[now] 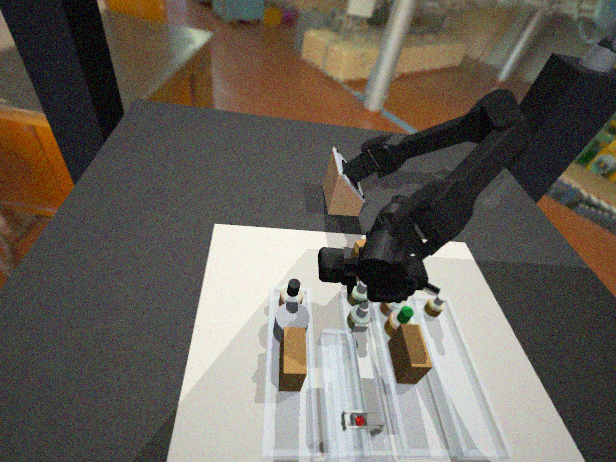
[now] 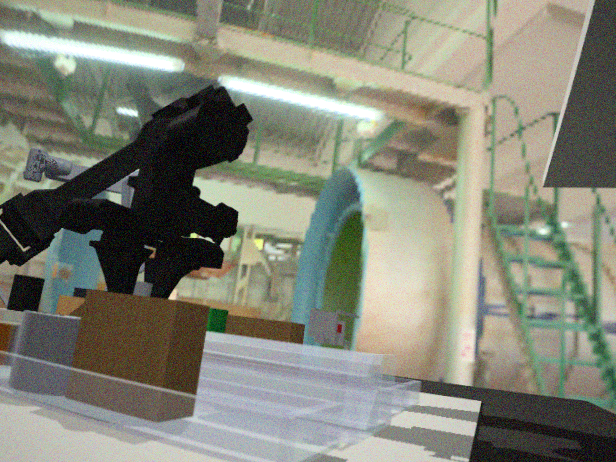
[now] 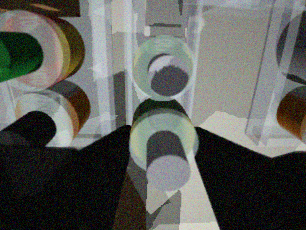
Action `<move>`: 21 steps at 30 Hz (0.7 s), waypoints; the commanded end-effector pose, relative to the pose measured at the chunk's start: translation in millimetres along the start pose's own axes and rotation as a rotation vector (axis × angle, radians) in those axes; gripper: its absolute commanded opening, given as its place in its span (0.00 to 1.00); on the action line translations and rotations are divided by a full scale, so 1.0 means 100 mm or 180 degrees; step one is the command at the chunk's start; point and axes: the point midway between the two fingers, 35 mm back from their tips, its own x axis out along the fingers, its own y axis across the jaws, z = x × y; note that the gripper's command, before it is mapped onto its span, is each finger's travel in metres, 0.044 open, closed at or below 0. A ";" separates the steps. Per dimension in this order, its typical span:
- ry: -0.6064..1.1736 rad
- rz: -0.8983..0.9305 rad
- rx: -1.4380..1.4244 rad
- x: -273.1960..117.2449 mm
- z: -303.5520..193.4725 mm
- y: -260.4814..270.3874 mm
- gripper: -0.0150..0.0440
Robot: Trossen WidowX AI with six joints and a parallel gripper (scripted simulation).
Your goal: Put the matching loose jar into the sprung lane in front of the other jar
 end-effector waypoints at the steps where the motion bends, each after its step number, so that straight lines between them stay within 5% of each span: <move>1: -0.0074 0.0022 -0.0049 -0.01 0.07 0.02 0.25; 21: -0.0075 0.0023 -0.0049 0.06 0.07 0.02 0.25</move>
